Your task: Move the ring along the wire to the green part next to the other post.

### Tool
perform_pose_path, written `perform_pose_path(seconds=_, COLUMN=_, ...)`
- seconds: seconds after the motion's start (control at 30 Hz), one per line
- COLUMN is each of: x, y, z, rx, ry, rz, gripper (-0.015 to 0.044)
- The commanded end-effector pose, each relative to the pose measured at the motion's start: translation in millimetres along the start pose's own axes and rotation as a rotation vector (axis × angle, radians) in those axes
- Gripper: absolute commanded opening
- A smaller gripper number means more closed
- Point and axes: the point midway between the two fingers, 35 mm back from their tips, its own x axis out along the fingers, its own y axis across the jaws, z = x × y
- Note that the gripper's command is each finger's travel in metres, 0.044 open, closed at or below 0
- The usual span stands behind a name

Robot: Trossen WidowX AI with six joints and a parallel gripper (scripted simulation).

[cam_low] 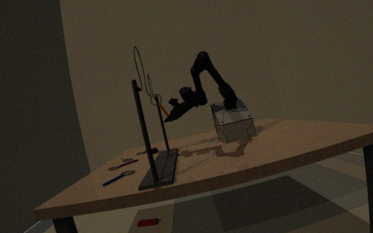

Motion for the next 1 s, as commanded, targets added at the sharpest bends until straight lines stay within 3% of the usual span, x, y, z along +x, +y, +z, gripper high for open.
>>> perform_pose_path(seconds=0.0, x=3.1, y=-2.5, z=-8.2, rx=0.002, ry=0.004, rz=-0.006, gripper=-0.0150)
perform_pose_path(seconds=0.97, x=6.1, y=-3.1, z=-16.5, rx=0.002, ry=0.004, rz=-0.006, gripper=-0.0150)
